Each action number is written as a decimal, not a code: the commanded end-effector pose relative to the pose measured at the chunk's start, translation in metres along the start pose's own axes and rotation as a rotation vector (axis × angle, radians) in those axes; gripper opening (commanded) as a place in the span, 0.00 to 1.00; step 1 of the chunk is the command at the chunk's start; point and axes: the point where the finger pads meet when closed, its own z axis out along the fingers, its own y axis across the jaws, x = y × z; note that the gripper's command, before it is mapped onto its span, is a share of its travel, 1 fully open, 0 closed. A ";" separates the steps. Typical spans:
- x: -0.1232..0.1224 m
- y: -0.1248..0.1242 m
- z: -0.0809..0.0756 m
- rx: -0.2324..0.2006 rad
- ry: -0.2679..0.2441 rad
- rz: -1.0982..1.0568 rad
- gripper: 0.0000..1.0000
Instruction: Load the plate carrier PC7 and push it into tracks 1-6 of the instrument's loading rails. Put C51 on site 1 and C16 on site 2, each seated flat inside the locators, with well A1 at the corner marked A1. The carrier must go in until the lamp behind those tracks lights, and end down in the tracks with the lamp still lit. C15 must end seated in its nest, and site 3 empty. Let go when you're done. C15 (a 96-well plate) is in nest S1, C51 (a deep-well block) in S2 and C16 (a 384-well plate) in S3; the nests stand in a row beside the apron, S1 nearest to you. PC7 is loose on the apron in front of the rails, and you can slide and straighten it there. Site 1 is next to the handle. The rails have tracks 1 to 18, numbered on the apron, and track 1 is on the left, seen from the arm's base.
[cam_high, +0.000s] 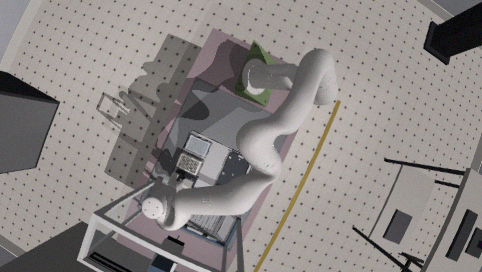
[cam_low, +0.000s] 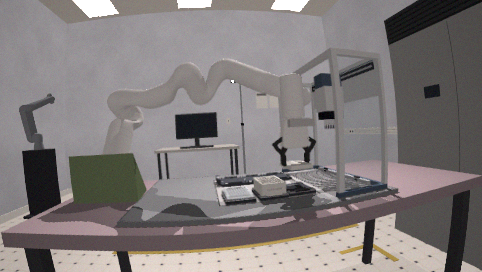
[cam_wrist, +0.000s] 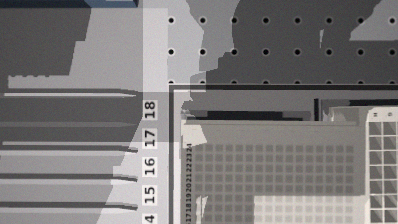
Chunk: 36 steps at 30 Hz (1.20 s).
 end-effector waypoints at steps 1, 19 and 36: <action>0.000 -0.001 -0.010 0.002 0.001 -0.001 0.00; 0.000 -0.001 -0.035 0.002 0.001 -0.001 0.00; -0.028 0.011 -0.036 0.002 0.001 -0.201 0.00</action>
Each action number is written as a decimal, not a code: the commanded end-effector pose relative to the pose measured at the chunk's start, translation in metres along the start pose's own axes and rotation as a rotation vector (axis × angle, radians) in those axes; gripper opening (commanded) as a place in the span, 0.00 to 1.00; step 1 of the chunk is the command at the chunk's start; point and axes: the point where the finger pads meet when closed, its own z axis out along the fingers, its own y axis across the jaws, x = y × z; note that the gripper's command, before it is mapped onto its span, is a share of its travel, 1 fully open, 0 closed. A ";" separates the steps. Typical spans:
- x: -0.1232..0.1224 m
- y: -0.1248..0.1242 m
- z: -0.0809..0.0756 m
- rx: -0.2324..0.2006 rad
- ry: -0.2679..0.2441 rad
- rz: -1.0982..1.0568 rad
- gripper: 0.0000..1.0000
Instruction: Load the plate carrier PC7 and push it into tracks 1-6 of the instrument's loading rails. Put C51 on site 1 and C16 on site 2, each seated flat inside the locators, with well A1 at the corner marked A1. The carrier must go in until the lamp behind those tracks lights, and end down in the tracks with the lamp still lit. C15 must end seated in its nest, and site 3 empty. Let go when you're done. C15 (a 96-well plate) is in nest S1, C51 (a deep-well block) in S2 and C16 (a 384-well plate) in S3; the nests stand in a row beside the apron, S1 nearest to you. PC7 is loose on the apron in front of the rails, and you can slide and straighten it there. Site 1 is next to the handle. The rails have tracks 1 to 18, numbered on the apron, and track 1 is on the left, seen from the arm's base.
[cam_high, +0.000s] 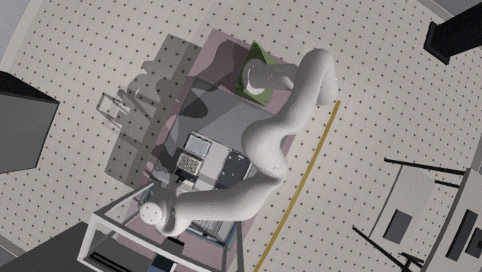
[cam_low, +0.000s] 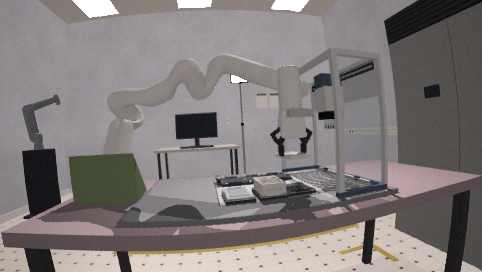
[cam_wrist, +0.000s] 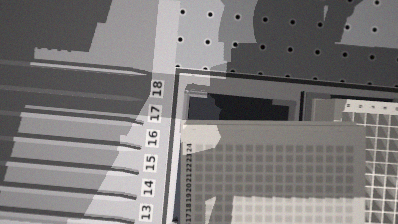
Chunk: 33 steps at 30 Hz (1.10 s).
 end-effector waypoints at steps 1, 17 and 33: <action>-0.016 0.004 -0.002 0.013 0.006 -0.113 0.00; -0.087 0.027 -0.001 0.011 0.009 -0.613 0.00; -0.159 0.050 0.000 0.009 0.011 -1.113 0.00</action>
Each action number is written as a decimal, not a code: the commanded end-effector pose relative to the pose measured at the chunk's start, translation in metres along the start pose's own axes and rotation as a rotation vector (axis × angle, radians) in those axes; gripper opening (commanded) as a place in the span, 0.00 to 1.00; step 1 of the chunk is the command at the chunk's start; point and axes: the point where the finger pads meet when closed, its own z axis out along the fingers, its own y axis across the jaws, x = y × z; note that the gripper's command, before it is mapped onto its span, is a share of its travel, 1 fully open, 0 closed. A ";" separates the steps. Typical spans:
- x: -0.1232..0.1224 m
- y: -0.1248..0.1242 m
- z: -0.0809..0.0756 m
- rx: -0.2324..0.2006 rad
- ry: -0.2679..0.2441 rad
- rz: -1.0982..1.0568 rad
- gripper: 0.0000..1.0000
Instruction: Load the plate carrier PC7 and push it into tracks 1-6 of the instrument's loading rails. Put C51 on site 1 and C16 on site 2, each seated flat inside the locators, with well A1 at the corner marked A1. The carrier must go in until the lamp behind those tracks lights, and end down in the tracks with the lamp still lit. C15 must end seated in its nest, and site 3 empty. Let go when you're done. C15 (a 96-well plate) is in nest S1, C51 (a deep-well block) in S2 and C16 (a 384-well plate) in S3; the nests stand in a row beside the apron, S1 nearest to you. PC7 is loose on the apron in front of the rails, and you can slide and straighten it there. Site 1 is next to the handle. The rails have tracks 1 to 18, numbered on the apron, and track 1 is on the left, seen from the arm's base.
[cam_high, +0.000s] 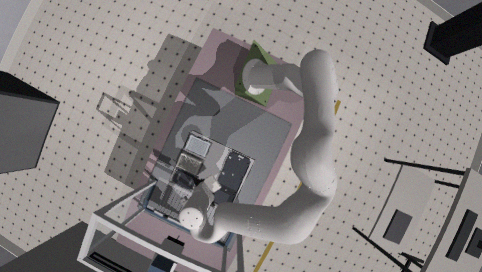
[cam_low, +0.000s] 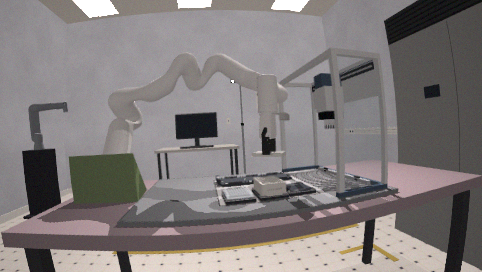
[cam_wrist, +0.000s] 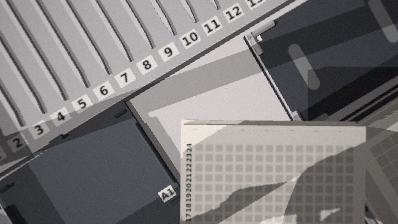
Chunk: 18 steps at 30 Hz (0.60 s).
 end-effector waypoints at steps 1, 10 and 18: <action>-0.019 -0.015 -0.002 0.017 0.026 -0.172 0.00; -0.052 -0.039 -0.001 0.013 0.028 -0.439 0.00; -0.080 -0.060 -0.001 0.012 0.029 -0.543 0.00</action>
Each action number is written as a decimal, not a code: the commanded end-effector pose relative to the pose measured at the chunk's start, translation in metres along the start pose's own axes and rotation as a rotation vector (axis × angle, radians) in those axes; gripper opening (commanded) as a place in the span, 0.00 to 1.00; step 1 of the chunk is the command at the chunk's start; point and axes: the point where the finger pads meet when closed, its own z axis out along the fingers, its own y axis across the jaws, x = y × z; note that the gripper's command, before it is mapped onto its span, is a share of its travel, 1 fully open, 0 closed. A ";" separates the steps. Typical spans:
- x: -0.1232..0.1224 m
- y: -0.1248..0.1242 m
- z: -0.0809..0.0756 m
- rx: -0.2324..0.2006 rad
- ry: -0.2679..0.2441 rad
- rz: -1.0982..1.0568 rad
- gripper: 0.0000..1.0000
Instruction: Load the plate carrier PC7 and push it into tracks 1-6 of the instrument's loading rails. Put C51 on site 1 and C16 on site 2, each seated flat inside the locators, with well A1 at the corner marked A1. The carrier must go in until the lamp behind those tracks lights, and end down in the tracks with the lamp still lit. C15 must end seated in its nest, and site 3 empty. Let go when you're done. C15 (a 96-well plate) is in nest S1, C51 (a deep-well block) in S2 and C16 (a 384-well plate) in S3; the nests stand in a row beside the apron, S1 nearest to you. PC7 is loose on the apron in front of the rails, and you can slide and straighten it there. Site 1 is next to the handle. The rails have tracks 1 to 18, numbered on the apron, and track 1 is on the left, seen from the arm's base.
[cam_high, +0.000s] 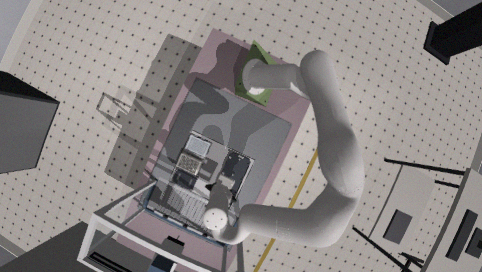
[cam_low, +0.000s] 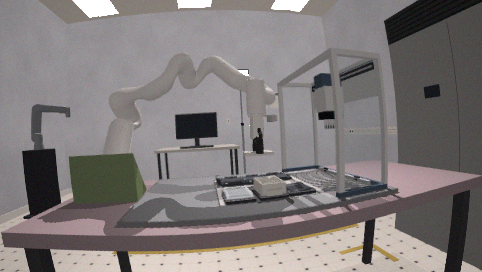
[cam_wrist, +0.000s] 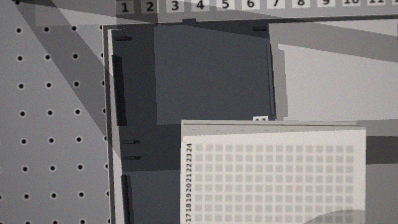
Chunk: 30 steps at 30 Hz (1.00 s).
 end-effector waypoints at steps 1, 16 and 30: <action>-0.007 -0.017 -0.002 0.005 0.019 -0.039 0.00; -0.013 -0.031 -0.001 0.003 0.019 -0.205 0.00; -0.013 -0.031 -0.001 -0.001 0.020 -0.605 0.00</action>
